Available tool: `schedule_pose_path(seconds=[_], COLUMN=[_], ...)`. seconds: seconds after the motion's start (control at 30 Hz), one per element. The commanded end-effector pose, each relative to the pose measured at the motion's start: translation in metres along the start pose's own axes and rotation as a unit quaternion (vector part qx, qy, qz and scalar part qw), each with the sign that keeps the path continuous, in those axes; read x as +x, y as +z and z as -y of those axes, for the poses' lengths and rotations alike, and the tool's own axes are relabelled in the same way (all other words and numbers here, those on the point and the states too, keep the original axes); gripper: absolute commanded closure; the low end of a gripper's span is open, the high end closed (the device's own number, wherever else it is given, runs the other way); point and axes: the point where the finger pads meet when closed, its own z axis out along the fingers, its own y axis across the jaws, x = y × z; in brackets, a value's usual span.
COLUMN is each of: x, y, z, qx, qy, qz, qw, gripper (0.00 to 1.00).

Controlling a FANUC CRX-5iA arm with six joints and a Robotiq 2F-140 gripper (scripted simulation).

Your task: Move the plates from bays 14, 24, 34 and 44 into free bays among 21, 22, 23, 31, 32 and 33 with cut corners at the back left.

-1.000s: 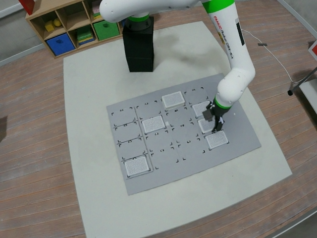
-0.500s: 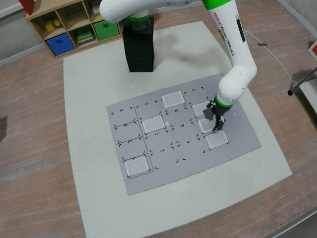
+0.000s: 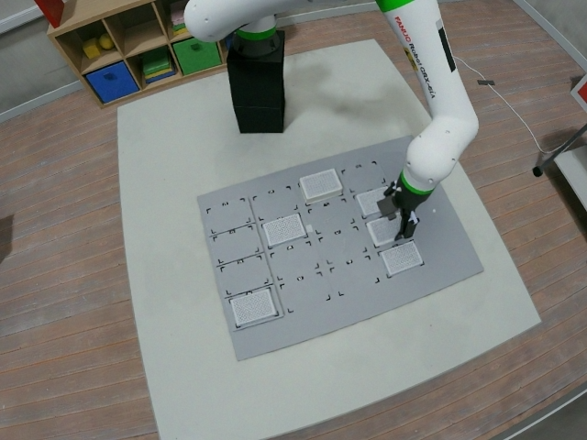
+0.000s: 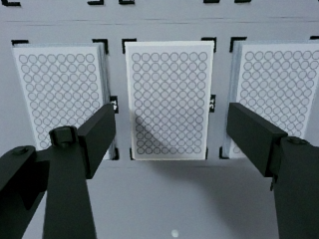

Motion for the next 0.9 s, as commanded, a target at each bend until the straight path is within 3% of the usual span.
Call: schedule_pose_path(seconds=[0.0, 0.57, 0.87], x=[0.0, 0.0, 0.0], y=[-0.007, -0.027, -0.027], z=[0.001, 0.001, 0.001], qx=[0.001, 0.001, 0.001], qy=[0.0, 0.0, 0.0], qz=[0.0, 0.0, 0.0], qw=[1.0, 1.0, 1.0], gripper=[0.3, 0.3, 0.3])
